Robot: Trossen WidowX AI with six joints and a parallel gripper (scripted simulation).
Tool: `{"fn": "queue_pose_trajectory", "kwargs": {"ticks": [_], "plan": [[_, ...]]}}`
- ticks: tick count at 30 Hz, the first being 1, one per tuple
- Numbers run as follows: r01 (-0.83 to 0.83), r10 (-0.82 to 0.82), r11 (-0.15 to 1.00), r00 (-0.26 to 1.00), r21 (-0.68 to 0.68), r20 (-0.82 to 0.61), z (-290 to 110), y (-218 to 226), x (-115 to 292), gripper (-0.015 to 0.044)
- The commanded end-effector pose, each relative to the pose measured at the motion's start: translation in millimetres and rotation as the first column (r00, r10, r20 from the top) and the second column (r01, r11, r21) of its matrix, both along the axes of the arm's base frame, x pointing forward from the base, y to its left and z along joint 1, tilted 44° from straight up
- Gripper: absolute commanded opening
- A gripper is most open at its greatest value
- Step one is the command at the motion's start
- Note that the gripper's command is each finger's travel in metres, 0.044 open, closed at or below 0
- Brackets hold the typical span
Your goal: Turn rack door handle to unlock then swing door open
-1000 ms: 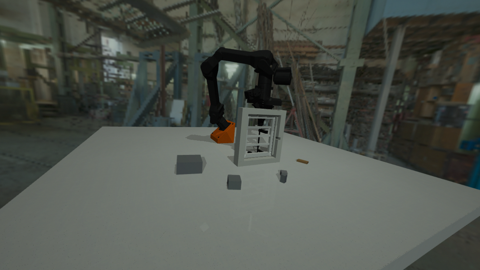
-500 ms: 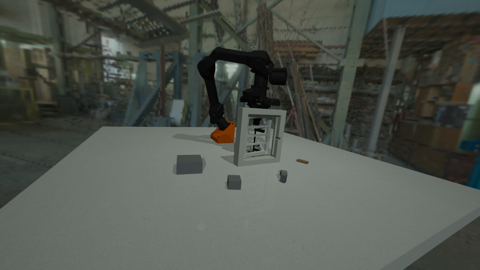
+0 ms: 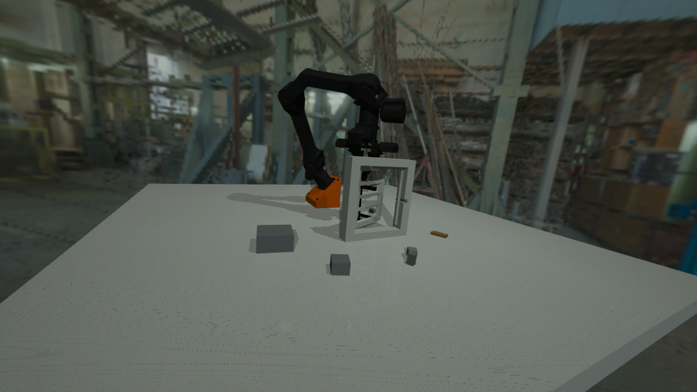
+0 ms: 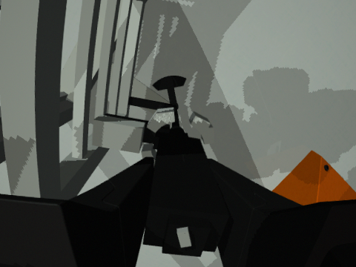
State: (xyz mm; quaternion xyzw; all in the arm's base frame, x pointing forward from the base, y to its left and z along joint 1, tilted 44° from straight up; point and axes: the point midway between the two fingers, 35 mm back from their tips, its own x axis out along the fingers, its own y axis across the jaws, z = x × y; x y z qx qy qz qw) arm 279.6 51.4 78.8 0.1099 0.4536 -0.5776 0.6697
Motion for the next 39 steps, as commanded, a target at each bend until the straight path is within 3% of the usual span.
{"fn": "queue_pose_trajectory", "kwargs": {"ticks": [1, 17, 39], "plan": [[-0.078, 0.078, 0.997, 0.995, 0.008, -0.064, 4.9, -4.8, -6.9, 0.0016], [-0.282, 0.288, 0.957, 0.923, 0.063, -0.253, 25.9, -25.5, -28.1, 0.0016], [-0.493, 0.519, 0.850, 0.727, 0.183, -0.450, 56.3, -56.9, -40.9, 0.0016]]}}
